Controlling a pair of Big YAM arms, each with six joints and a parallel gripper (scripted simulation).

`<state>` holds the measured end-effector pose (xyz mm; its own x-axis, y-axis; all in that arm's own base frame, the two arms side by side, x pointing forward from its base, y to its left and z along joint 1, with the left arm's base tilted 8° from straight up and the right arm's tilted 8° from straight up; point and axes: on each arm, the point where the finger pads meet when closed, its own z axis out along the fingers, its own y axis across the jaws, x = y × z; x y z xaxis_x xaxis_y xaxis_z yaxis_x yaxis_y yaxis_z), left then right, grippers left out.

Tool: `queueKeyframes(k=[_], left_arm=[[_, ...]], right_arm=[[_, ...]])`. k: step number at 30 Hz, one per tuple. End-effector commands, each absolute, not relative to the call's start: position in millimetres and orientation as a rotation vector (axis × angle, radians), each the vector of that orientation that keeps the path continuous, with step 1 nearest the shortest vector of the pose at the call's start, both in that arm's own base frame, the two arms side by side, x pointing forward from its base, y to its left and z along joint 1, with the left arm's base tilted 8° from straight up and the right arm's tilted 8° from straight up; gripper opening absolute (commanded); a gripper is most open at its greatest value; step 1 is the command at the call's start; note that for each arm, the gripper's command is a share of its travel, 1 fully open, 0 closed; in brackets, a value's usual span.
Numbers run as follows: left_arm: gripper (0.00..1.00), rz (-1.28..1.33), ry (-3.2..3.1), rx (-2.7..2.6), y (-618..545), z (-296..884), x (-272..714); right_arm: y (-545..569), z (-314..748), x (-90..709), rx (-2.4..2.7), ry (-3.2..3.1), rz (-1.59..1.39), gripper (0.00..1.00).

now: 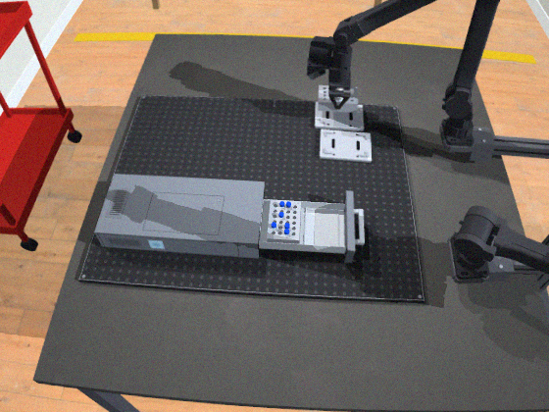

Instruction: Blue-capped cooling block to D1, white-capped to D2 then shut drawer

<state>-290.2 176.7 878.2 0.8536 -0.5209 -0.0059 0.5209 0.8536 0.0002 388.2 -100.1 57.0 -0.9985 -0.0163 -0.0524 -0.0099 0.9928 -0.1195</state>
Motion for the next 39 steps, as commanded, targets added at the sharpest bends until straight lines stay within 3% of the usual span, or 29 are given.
queueKeyframes(k=[1,11,39], left_arm=[[0.0,-0.54,0.039,0.012,163,886,-272],[0.0,-0.54,0.039,0.012,163,886,-272],[0.0,-0.54,0.039,0.012,163,886,-272]], right_arm=[[-108,87,413,-0.02,3.013,-0.202,0.0],[-101,51,393,-0.048,3.038,-0.194,0.0],[-109,77,416,-0.036,2.996,-0.206,0.0]])
